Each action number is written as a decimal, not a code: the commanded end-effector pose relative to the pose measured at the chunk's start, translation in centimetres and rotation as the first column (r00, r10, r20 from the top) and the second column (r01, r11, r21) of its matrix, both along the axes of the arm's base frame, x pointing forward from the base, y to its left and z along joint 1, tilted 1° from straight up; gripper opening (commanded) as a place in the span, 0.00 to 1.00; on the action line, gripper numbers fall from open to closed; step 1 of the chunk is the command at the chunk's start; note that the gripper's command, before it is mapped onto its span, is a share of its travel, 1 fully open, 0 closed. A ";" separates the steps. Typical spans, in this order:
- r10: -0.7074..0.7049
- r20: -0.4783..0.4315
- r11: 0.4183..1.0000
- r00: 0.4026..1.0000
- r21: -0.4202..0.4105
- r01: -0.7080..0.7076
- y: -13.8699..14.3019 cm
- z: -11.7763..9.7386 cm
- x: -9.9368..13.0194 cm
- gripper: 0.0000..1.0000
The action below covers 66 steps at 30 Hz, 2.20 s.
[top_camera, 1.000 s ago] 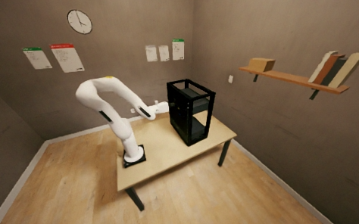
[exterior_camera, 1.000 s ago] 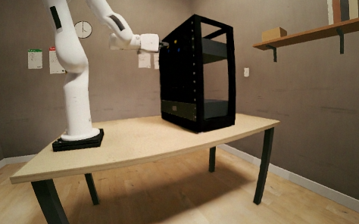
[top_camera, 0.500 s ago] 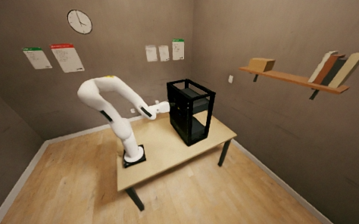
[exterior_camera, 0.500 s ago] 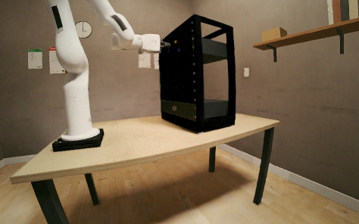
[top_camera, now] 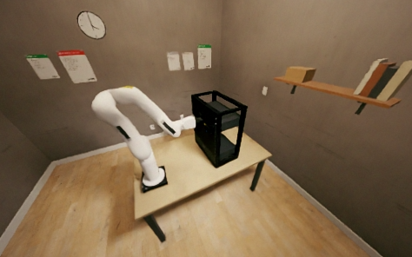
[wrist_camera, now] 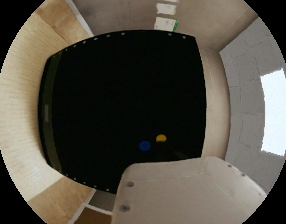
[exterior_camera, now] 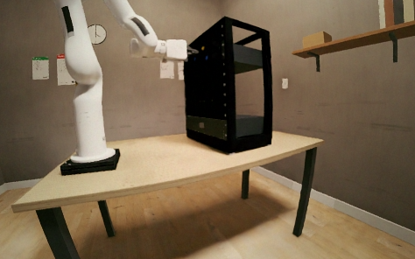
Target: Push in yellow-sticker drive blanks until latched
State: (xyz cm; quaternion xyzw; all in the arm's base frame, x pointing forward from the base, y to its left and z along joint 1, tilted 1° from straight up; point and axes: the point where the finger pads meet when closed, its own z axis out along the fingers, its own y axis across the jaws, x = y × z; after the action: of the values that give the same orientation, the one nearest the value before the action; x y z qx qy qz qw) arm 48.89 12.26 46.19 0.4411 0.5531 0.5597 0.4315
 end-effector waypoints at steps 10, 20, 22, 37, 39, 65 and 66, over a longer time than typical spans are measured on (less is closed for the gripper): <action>0.000 0.002 1.000 1.000 0.001 0.000 0.2 0.1 0.7 0.00; 0.000 0.002 1.000 1.000 0.001 0.000 0.3 0.1 1.1 0.00; 0.000 0.002 1.000 1.000 0.001 0.000 0.3 0.1 1.1 0.00; 0.000 0.002 1.000 1.000 0.001 0.000 0.3 0.1 1.4 0.00; 0.000 0.002 1.000 1.000 0.001 0.000 0.3 0.1 1.4 0.00; 0.000 0.002 1.000 1.000 0.001 0.000 0.5 0.1 1.9 0.00; 0.000 0.002 1.000 1.000 0.001 0.000 0.5 0.1 1.9 0.00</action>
State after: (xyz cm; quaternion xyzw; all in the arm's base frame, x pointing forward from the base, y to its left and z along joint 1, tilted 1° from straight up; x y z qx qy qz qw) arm 50.68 12.69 46.21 0.4410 0.5530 0.5598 0.4316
